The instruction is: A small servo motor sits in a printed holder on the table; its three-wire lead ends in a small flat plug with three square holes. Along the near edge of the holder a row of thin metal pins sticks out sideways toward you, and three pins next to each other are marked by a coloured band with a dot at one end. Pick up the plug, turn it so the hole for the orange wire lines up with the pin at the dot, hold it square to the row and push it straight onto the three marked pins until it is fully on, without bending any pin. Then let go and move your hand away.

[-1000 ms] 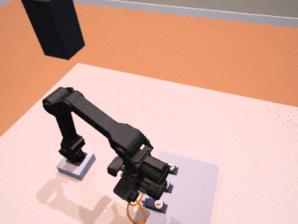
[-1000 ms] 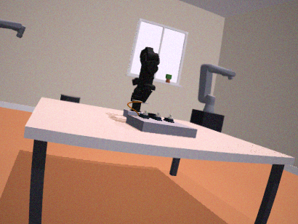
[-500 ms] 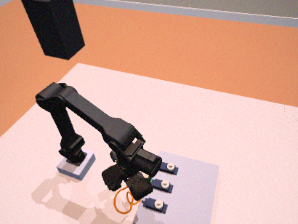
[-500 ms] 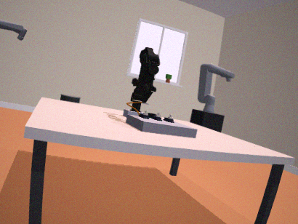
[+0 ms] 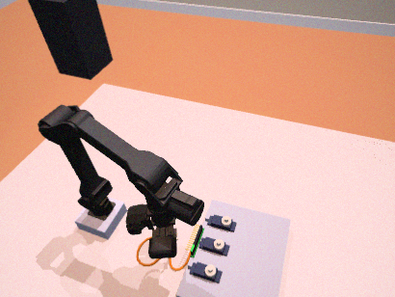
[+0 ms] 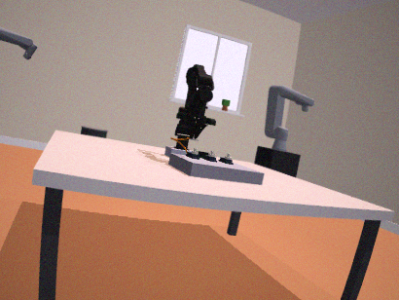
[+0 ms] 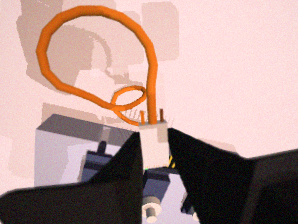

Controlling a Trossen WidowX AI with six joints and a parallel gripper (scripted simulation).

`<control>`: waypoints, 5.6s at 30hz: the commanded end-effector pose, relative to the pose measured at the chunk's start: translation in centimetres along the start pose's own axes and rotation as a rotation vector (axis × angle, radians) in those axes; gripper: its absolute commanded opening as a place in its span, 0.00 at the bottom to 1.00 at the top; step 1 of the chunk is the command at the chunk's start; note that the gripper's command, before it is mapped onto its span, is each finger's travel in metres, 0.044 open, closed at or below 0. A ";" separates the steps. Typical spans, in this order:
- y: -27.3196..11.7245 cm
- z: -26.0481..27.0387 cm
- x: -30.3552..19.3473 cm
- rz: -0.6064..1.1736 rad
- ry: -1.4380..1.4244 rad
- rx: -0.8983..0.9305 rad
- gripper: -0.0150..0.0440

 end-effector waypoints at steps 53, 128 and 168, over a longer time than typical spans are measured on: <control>4.4 0.3 -2.2 -0.002 0.370 0.002 0.25; -1.3 1.0 -3.3 -0.001 0.370 0.002 1.00; -1.3 1.0 -3.3 -0.001 0.370 0.002 1.00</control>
Point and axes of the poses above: the point midway between the two fingers, 35 mm back from their tips, its own y axis out along the fingers, its own z axis across the jaws, x = y × z, the point moved 3 cm from there along -y, back along the fingers, and after that the axes turned 12 degrees about -y, right-handed, at the moved point
